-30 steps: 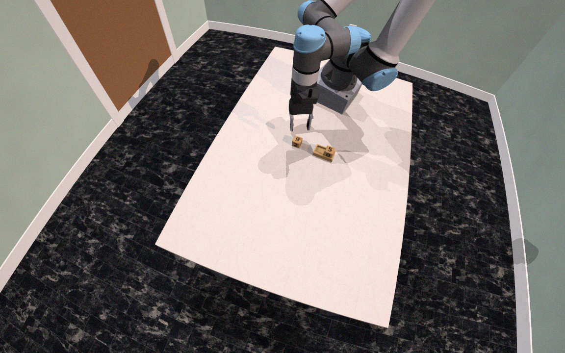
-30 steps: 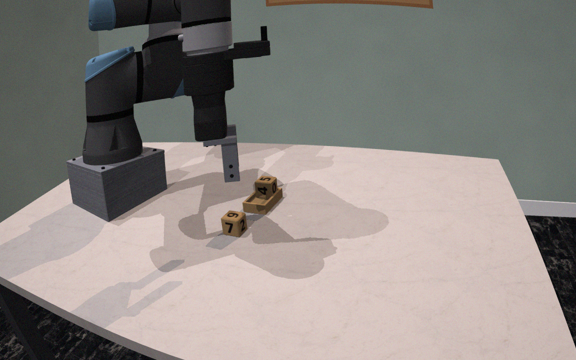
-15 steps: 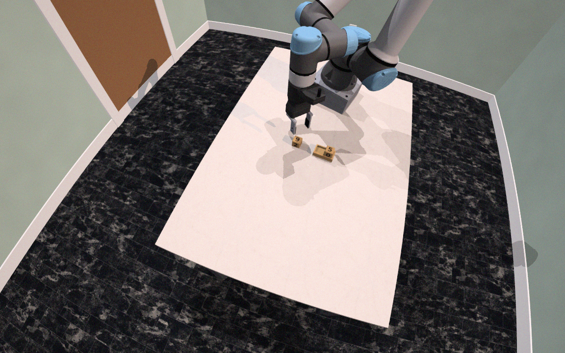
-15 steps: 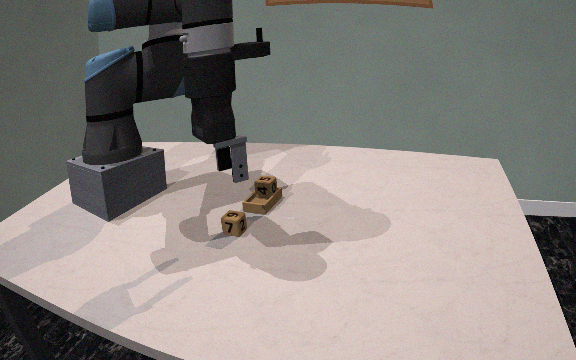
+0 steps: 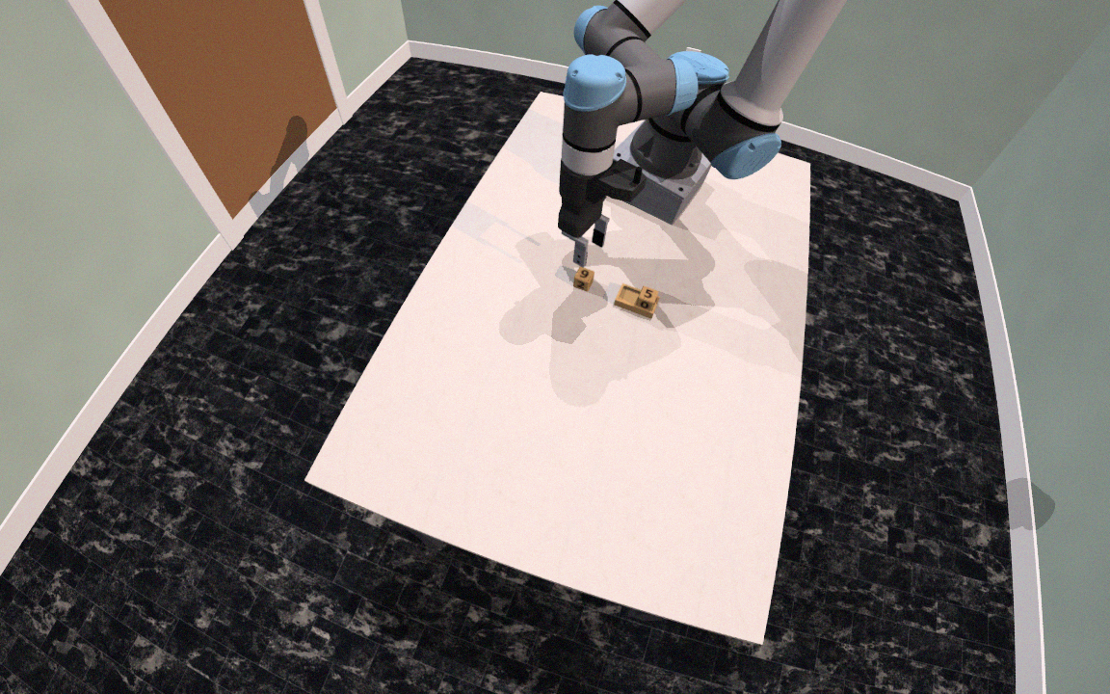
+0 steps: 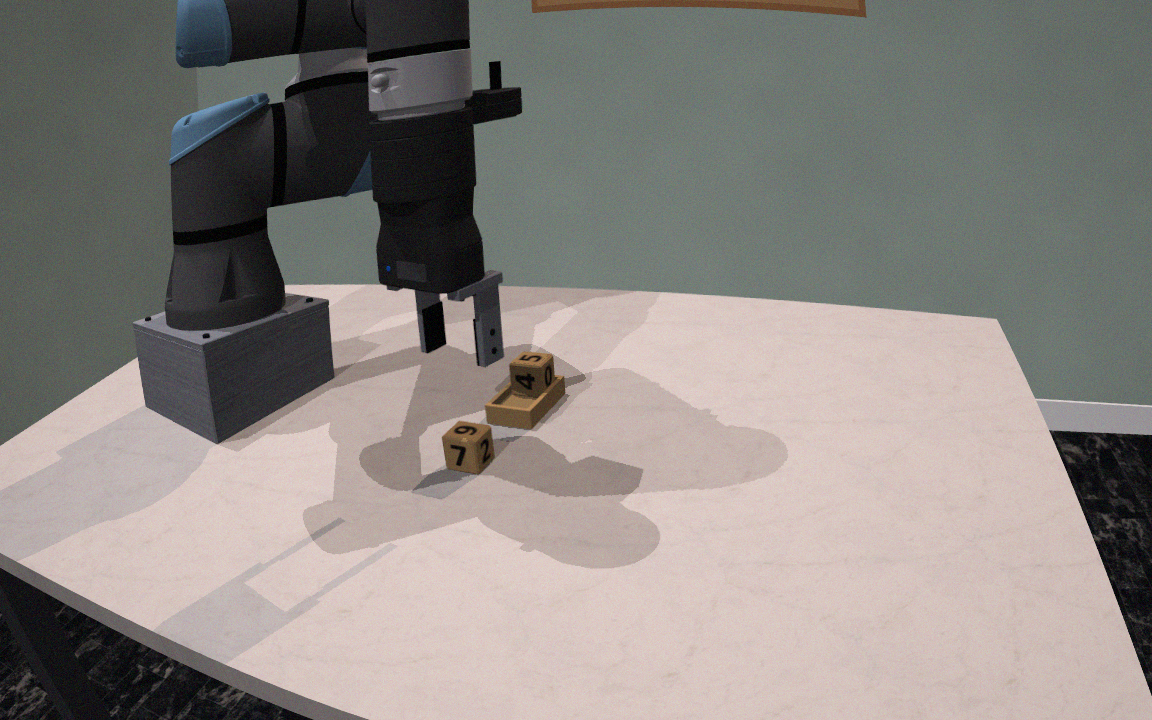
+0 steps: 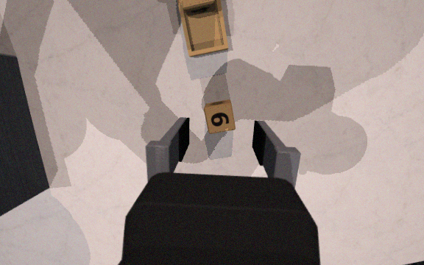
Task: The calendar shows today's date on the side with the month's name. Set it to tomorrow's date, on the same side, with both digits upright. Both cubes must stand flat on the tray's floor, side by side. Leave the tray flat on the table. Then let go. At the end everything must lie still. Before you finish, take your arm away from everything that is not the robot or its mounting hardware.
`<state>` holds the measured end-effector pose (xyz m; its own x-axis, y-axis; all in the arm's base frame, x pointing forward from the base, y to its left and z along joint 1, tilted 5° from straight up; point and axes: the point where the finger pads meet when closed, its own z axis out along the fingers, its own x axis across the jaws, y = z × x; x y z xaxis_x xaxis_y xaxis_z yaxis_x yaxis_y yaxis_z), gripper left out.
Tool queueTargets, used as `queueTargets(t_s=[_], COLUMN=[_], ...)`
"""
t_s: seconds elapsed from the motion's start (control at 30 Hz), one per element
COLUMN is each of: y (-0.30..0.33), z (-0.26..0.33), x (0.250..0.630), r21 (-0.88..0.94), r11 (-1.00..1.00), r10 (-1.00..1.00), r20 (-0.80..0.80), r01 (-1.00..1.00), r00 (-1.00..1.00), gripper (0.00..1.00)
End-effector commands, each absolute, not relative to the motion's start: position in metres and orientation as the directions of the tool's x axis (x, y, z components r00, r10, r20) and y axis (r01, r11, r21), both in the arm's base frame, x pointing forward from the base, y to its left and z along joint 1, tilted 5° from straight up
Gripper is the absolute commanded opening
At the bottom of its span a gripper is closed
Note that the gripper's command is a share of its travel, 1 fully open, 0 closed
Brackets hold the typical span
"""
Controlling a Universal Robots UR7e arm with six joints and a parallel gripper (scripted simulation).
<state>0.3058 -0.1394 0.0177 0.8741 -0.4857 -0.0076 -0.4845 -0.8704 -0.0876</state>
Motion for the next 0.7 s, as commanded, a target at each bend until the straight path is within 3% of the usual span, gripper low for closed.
queueTargets(t_s=[0.0, 0.5, 0.53, 0.67], y=[-0.1404, -0.1414, -0.1414, -0.1414], z=[0.017, 0.0159, 0.0159, 0.0159], x=[0.305, 0.3036, 0.3036, 0.3036], r21=[-0.094, -0.093, -0.093, -0.093], r11=[-0.919, -0.955, -0.955, -0.955], r10=[-0.384, -0.285, -0.285, -0.285], r20=[0.006, 0.016, 0.016, 0.016], r01=[-0.382, -0.282, -0.282, -0.282], r00=[0.923, 0.958, 0.958, 0.958], gripper=[1.0, 1.0, 0.87, 0.87])
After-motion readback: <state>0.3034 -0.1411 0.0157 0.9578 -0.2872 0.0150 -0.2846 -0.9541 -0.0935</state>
